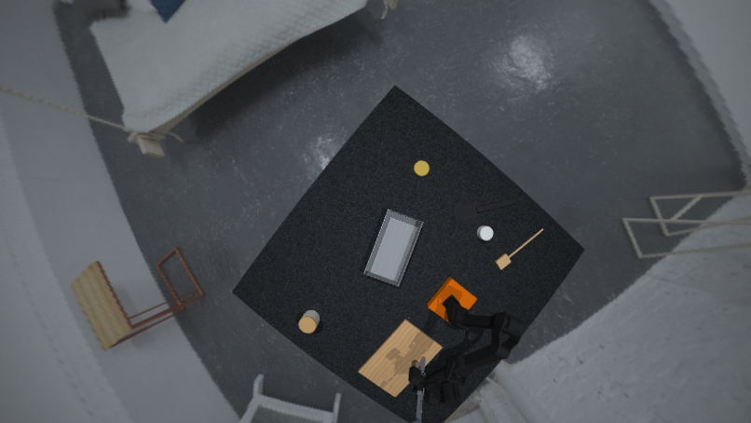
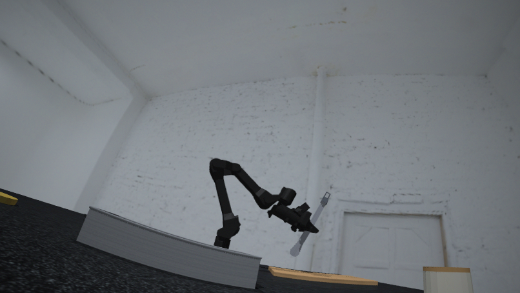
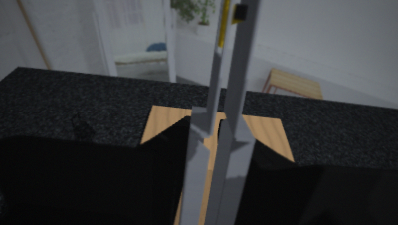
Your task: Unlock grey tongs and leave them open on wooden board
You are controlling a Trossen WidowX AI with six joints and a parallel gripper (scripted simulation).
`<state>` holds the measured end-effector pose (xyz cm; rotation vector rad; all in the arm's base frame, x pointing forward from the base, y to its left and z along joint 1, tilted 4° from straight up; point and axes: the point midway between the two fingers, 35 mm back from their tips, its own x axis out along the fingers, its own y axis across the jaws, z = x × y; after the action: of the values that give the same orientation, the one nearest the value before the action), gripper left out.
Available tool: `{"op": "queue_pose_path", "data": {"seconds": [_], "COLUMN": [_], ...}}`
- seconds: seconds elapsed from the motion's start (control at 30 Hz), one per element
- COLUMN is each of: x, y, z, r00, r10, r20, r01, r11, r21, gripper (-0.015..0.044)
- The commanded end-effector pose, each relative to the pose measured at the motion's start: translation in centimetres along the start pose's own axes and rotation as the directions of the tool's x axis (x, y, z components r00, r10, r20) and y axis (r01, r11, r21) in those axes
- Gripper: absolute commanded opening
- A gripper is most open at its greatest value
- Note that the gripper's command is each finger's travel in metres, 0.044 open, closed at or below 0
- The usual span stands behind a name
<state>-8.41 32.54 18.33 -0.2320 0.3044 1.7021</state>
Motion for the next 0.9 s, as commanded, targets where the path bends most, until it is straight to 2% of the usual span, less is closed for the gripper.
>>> {"op": "queue_pose_path", "data": {"seconds": [0.0, 0.87], "x": [-0.14, 0.02], "y": [-0.06, -0.04], "z": [0.34, 0.38], "r00": [1.000, 1.000], "r10": [-0.004, -0.004], "r20": [0.014, 0.001], "r01": [0.004, 0.004], "r11": [1.000, 1.000], "r21": [0.006, 0.003], "gripper": [-0.0150, -0.0150]}}
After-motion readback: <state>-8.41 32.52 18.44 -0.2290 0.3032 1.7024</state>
